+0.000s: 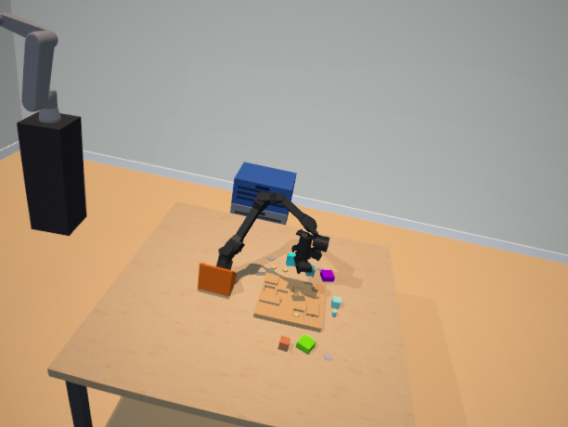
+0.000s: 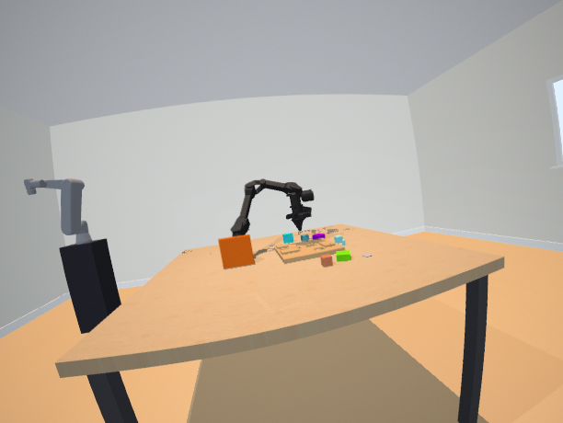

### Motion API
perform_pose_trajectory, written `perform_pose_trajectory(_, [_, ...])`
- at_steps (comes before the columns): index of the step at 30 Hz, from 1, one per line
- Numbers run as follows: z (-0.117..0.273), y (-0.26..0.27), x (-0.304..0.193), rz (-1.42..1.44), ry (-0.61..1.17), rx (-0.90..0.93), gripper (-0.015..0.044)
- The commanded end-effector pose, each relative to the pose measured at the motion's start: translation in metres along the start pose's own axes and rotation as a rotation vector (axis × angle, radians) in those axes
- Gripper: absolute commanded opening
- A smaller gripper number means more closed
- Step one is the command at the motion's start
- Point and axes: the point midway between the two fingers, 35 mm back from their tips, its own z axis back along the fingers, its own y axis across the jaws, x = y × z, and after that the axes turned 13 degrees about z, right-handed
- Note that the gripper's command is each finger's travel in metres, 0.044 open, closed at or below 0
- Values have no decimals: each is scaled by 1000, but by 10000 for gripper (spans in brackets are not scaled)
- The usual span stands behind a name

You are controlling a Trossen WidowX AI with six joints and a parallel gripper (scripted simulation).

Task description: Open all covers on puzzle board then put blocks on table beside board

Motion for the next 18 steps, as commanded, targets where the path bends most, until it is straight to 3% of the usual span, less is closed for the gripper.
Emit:
perform_pose_trajectory(1, [-2,-22,-3,15,9,2,0])
perform_pose_trajectory(18, [-9,-116,-34,-361,8,16,0])
